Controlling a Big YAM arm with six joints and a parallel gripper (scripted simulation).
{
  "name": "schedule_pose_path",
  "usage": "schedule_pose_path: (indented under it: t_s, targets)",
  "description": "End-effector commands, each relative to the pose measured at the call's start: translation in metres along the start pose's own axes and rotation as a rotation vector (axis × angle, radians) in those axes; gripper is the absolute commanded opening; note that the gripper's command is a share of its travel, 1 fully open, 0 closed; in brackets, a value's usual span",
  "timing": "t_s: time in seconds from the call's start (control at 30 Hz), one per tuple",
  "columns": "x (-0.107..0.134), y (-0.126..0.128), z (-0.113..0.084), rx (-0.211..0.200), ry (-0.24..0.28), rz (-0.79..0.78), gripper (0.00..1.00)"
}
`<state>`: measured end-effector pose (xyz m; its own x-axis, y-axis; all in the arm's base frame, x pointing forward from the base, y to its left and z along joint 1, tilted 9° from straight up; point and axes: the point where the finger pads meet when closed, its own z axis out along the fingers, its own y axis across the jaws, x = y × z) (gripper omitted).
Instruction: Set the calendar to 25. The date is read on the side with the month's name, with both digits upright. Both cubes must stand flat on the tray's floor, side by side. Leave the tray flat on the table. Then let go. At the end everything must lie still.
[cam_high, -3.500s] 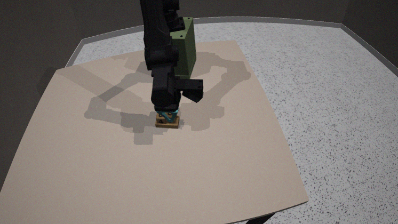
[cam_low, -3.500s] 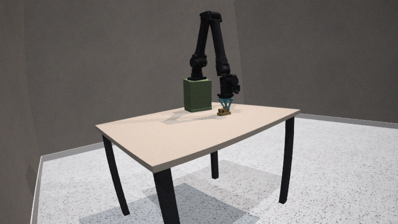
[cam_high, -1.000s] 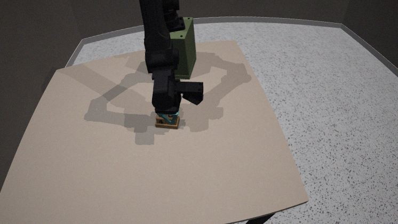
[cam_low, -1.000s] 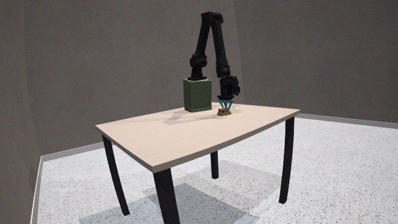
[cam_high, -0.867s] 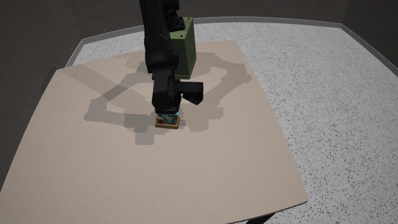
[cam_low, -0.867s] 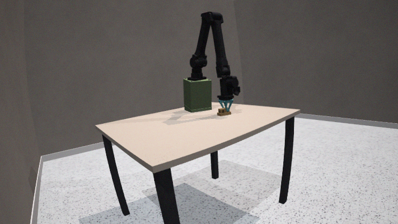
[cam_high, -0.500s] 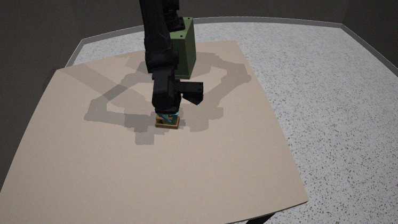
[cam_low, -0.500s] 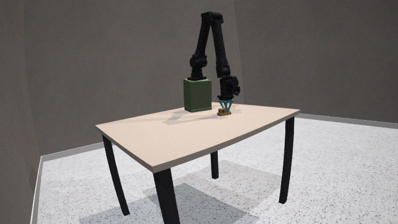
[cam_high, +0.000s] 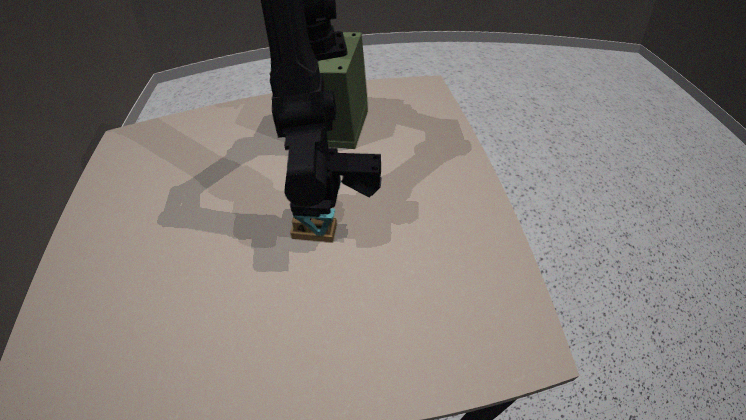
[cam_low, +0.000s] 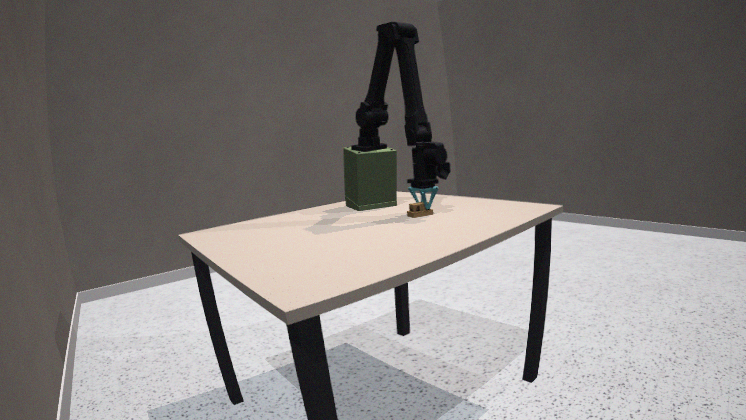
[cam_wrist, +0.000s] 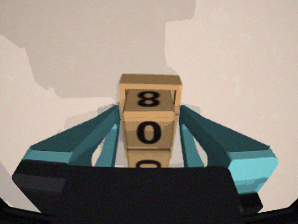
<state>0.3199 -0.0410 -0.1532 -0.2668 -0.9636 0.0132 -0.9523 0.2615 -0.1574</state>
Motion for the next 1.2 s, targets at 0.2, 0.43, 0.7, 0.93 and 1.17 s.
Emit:
schedule_pose_path:
  t_s: [0.2, 0.43, 0.7, 0.93, 1.17]
  targets:
    - [0.002, -0.004, 0.003, 0.008, -0.005, 0.002, 0.47]
    - [0.002, -0.006, -0.009, 0.013, -0.006, 0.002, 0.47]
    - [-0.001, -0.004, -0.029, 0.011, -0.007, 0.002, 0.47]
    - [-0.005, -0.007, -0.067, 0.018, -0.009, 0.000, 0.47]
    - [-0.004, -0.010, -0.091, 0.024, -0.009, 0.002, 0.47]
